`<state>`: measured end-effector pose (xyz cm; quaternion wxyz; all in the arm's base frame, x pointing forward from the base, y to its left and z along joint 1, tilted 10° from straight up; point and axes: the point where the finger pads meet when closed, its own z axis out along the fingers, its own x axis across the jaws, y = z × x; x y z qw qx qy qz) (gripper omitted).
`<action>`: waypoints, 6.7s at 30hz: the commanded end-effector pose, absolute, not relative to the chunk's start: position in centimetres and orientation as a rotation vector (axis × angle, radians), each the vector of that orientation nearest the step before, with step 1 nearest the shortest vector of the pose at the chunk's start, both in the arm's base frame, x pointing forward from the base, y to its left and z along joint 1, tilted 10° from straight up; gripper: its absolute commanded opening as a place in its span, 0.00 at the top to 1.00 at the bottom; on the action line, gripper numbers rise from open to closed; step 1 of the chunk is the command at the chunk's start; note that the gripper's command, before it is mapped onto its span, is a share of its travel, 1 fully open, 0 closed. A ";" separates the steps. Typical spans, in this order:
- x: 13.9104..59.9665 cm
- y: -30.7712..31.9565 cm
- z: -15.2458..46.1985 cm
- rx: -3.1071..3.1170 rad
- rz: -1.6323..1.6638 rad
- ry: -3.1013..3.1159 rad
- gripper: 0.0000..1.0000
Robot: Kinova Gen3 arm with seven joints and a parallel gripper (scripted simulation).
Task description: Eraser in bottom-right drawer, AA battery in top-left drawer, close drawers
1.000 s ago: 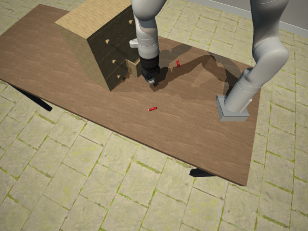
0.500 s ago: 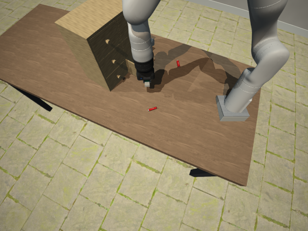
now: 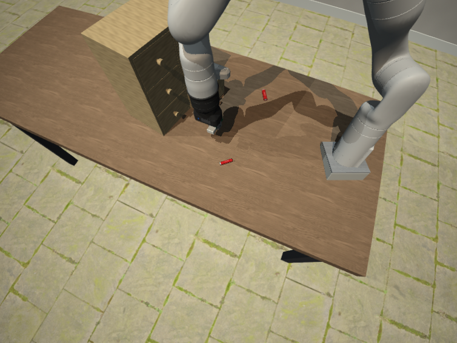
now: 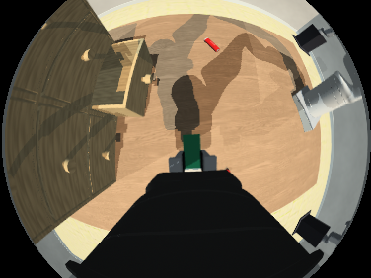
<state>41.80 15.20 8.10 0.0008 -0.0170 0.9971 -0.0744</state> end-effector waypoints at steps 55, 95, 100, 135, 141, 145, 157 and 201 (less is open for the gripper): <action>42.0 26.5 7.4 1.899 -0.117 2.309 0.55; 42.3 29.3 7.4 2.190 -0.057 2.006 0.55; 42.3 29.3 7.4 2.193 -0.057 2.003 0.55; 42.0 30.0 11.3 2.193 -0.054 1.998 0.55; 42.0 30.0 11.2 2.172 -0.022 1.982 0.55; 42.0 30.0 11.2 2.144 0.022 1.962 0.55; 41.8 29.9 11.1 2.012 0.216 1.871 0.55; 41.0 29.9 10.3 1.374 0.870 1.383 0.55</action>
